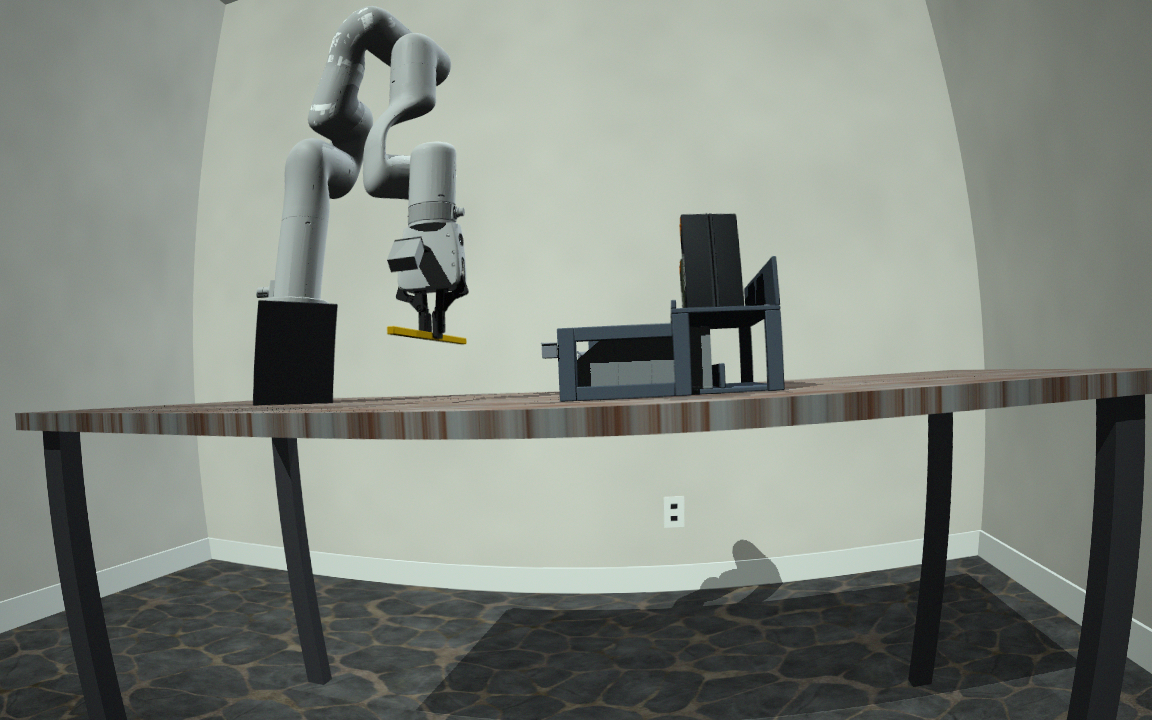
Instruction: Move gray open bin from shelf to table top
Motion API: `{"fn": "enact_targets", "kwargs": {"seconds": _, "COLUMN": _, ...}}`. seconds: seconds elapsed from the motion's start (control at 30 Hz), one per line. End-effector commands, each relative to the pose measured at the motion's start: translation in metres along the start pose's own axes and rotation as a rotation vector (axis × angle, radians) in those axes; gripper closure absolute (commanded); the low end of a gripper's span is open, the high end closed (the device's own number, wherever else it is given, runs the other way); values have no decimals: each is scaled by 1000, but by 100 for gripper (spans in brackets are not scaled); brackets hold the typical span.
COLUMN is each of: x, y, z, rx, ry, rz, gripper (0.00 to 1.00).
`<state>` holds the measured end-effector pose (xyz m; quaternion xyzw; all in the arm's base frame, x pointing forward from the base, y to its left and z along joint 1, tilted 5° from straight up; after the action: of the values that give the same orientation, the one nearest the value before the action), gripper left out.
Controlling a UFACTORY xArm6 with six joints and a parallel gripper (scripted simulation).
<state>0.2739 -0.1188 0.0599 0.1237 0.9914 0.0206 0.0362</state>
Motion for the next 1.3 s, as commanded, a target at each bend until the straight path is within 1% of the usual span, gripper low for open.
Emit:
{"fn": "enact_targets", "kwargs": {"seconds": 0.0, "x": -1, "y": 0, "z": 11, "rx": 0, "ry": -3, "rz": 0, "gripper": 100}}
{"fn": "enact_targets", "kwargs": {"seconds": 0.07, "x": -1, "y": 0, "z": 19, "rx": 0, "ry": -3, "rz": 0, "gripper": 100}}
{"fn": "enact_targets", "kwargs": {"seconds": 0.47, "x": -1, "y": 0, "z": 19, "rx": 0, "ry": -3, "rz": 0, "gripper": 100}}
{"fn": "enact_targets", "kwargs": {"seconds": 0.5, "x": -2, "y": 1, "z": 23, "rx": 5, "ry": 6, "rz": 1, "gripper": 100}}
{"fn": "enact_targets", "kwargs": {"seconds": 0.63, "x": -2, "y": 0, "z": 39, "rx": 0, "ry": -2, "rz": 0, "gripper": 100}}
{"fn": "enact_targets", "kwargs": {"seconds": 1.03, "x": -2, "y": 0, "z": 39, "rx": 0, "ry": -2, "rz": 0, "gripper": 100}}
{"fn": "enact_targets", "kwargs": {"seconds": 1.07, "x": -4, "y": 1, "z": 42, "rx": 4, "ry": 11, "rz": 1, "gripper": 100}}
{"fn": "enact_targets", "kwargs": {"seconds": 1.2, "x": -2, "y": 0, "z": 58, "rx": 0, "ry": -2, "rz": 0, "gripper": 100}}
{"fn": "enact_targets", "kwargs": {"seconds": 1.27, "x": -2, "y": 0, "z": 58, "rx": 0, "ry": -2, "rz": 0, "gripper": 100}}
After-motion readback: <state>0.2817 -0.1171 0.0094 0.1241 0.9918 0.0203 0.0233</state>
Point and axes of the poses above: the point where the finger pads meet when closed, its own z axis out along the fingers, its own x axis across the jaws, y = z × x, the point moved 10 cm from there along -z, back along the fingers, and after that the axes turned 7 degrees about z, right-handed, at the moved point
